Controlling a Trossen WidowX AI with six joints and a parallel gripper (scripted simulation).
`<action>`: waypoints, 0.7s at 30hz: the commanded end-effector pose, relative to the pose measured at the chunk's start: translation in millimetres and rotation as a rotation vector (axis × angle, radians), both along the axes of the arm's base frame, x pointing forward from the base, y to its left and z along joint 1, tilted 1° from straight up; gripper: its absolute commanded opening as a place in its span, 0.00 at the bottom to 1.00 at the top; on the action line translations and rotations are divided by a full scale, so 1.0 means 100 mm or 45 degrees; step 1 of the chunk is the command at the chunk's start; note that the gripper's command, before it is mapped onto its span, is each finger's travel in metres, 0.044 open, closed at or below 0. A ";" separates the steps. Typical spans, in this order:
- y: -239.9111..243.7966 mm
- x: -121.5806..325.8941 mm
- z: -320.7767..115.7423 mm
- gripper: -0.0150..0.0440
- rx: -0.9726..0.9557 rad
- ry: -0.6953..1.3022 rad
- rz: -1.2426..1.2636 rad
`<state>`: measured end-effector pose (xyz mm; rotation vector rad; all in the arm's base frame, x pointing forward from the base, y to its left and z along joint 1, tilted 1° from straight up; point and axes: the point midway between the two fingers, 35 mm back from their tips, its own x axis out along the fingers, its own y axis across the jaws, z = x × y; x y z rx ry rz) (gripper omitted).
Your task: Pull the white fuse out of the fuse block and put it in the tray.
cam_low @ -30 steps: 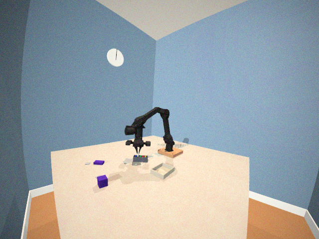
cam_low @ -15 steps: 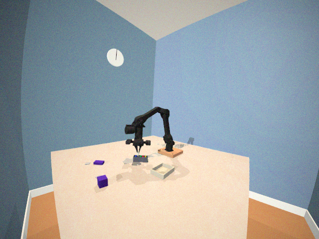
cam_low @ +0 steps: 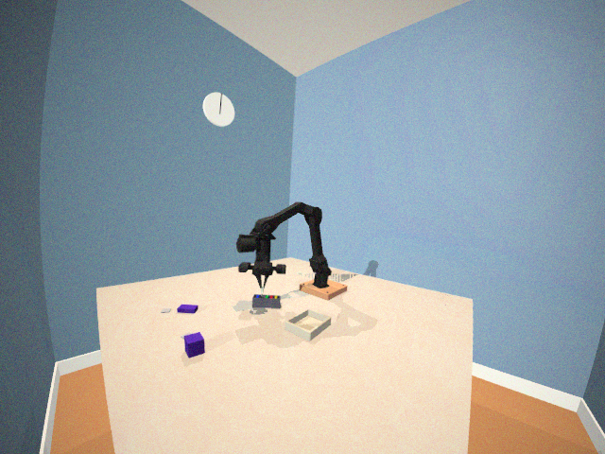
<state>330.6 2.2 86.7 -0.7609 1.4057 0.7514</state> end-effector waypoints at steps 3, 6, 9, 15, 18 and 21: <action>0.00 0.00 0.10 0.25 0.006 -0.004 0.008; 0.00 0.00 0.15 0.25 0.006 -0.004 0.008; 0.00 0.00 0.19 0.25 0.006 -0.005 0.008; 0.15 0.01 0.21 0.25 0.008 -0.005 0.008; 0.32 0.02 0.21 0.25 0.010 -0.005 0.008; 0.50 0.02 0.22 0.25 0.012 -0.005 0.008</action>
